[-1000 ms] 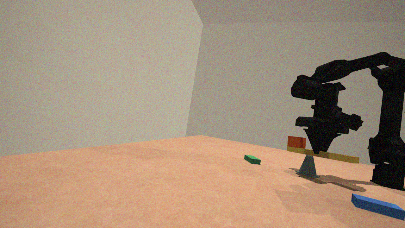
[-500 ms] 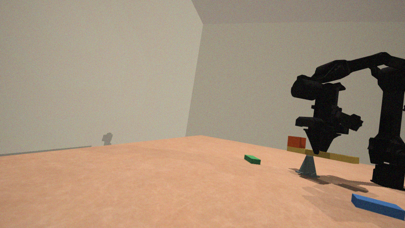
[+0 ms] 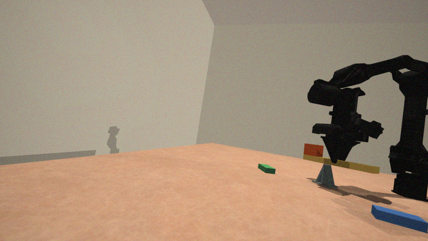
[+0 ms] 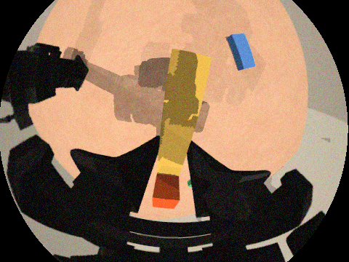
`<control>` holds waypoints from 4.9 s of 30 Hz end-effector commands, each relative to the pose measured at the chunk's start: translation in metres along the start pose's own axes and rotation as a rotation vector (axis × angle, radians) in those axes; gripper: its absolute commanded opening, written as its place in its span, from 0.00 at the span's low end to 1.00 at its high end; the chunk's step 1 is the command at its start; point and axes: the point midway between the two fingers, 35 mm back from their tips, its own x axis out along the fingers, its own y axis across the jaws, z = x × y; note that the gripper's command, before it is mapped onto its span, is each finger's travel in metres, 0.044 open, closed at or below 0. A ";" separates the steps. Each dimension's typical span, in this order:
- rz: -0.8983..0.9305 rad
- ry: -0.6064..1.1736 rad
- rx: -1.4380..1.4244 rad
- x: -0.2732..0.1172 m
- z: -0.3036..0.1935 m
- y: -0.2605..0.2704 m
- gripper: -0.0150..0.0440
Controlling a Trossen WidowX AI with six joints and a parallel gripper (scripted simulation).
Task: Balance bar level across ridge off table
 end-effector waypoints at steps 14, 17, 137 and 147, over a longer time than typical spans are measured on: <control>0.002 0.001 0.000 0.003 0.000 0.000 0.25; 0.002 0.001 0.000 0.003 0.000 0.000 0.25; -0.002 0.001 -0.001 0.001 0.000 0.000 0.92; -0.003 0.001 -0.001 -0.049 -0.001 -0.005 1.00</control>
